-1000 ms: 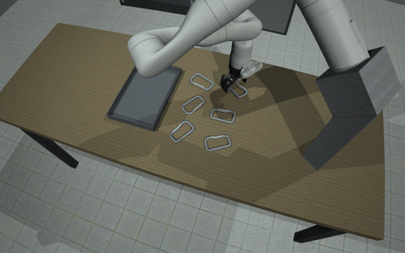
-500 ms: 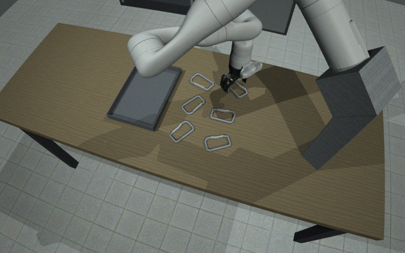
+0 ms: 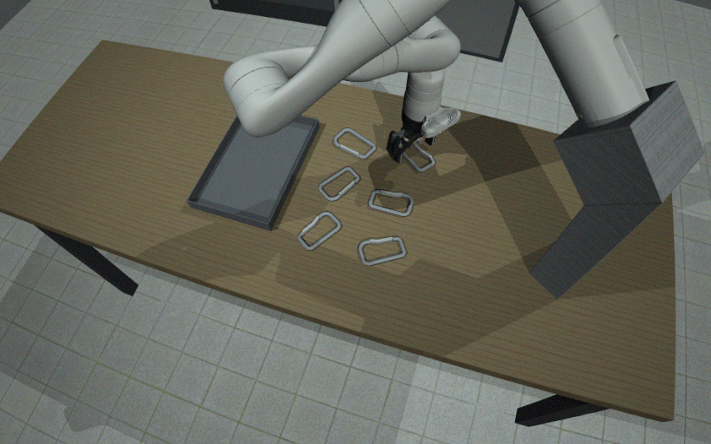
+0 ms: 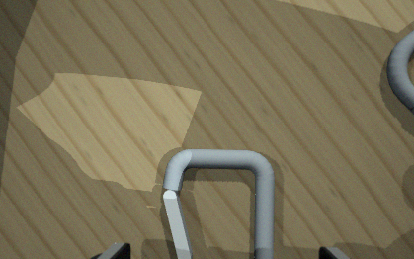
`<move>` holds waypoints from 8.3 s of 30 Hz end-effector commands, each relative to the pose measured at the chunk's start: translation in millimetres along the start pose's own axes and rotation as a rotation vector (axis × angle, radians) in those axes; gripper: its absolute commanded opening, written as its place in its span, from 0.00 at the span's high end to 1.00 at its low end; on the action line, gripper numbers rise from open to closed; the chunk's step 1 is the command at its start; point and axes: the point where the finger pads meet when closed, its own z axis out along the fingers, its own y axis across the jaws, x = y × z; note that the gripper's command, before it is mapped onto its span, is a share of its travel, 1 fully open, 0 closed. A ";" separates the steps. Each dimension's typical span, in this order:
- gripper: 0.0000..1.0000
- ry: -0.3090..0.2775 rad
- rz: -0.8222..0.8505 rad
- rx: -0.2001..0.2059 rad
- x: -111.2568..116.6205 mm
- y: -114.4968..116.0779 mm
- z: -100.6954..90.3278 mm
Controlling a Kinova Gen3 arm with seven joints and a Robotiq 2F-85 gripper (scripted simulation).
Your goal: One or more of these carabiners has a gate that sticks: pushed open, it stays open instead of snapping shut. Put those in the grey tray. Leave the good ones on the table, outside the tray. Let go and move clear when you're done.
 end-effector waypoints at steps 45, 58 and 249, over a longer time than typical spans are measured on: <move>0.00 0.010 -0.008 0.009 -0.3 5.8 -83.3; 0.00 0.010 -0.008 0.009 -0.3 5.8 -83.3; 0.00 0.150 -0.324 0.210 -10.7 156.1 -247.1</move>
